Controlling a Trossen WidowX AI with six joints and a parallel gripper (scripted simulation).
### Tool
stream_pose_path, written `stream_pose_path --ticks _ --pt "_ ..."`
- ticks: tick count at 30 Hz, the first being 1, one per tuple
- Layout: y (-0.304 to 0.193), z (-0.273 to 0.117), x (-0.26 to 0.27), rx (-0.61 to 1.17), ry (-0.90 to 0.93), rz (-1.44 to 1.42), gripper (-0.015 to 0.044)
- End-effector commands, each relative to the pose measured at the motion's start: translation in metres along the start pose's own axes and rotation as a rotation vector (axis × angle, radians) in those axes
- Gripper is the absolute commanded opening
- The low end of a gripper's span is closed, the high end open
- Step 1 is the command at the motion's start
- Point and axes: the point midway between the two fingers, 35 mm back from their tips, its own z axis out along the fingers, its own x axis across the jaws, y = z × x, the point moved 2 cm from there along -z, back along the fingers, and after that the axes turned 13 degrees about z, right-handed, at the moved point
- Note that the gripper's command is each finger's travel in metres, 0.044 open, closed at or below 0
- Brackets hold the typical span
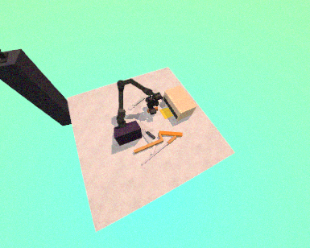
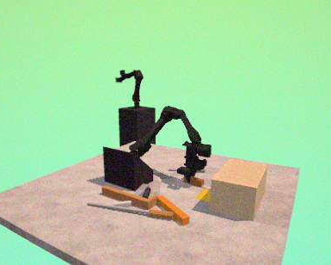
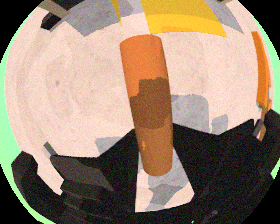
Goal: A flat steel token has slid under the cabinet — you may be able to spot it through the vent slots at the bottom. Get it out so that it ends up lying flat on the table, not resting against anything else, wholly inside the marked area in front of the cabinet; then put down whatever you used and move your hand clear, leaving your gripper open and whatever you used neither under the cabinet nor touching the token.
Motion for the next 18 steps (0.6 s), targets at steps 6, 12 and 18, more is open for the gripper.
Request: stream_pose_path --ticks 6,12,18 --pt "0.011 0.000 0.003 -0.002 0.003 -0.004 0.0000" --pt "0.017 0.000 0.004 -0.002 0.003 -0.004 0.0000" --pt "0.023 -0.001 0.005 -0.002 0.003 -0.005 0.0000"
